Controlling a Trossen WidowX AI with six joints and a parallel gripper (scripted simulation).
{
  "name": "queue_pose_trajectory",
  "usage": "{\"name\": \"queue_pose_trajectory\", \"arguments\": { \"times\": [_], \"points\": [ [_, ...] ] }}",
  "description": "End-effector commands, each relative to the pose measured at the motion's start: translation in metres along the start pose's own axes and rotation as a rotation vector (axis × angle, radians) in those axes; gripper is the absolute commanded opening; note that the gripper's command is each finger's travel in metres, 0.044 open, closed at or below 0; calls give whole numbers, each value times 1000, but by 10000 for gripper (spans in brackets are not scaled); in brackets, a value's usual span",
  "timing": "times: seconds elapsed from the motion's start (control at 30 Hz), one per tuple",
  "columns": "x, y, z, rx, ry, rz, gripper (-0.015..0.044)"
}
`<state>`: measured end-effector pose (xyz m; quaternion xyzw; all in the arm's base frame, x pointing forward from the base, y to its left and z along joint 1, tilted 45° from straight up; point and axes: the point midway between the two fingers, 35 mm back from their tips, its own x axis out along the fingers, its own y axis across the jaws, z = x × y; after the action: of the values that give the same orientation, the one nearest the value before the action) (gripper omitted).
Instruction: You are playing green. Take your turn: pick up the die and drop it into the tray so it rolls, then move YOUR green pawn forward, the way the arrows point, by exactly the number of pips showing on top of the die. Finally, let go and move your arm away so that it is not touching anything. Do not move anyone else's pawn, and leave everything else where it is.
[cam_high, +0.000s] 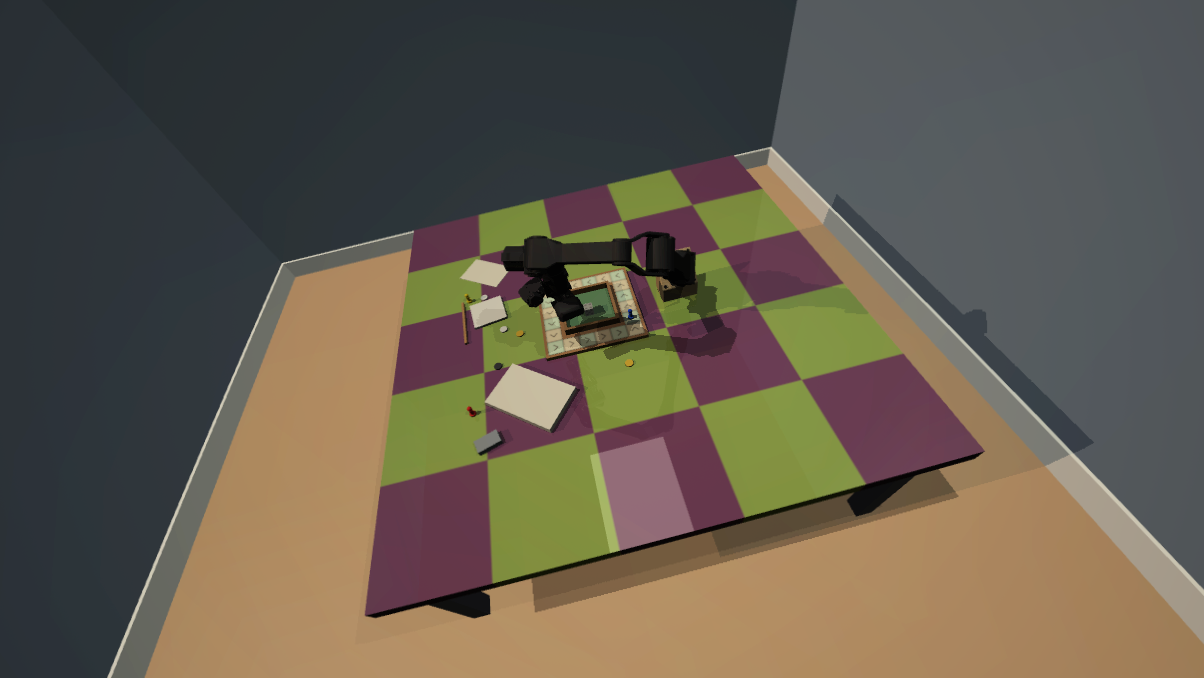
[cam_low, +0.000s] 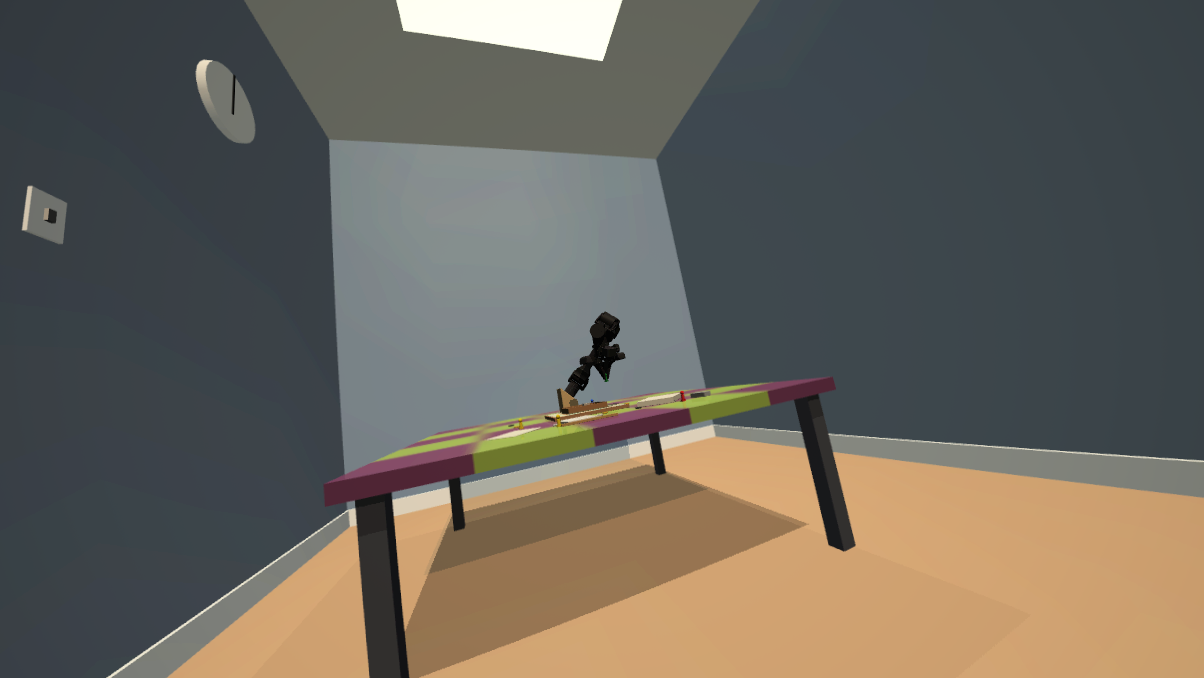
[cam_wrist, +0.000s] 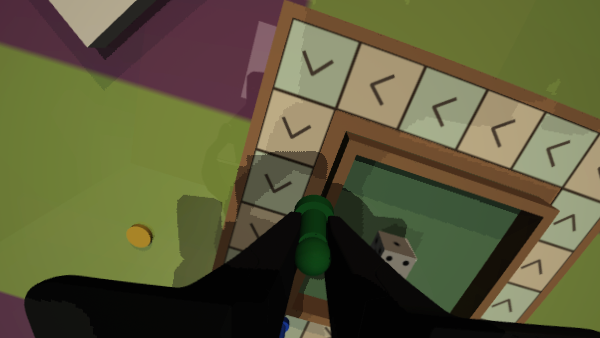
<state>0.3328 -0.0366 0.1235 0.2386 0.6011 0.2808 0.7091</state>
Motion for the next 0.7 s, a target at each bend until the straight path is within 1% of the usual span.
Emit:
{"name": "queue_pose_trajectory", "arguments": {
  "times": [0.0,0.67],
  "points": [
    [6,8,-10,1,-3,3,0],
    [40,31,-65,3,-2,7,0]
  ]
}}
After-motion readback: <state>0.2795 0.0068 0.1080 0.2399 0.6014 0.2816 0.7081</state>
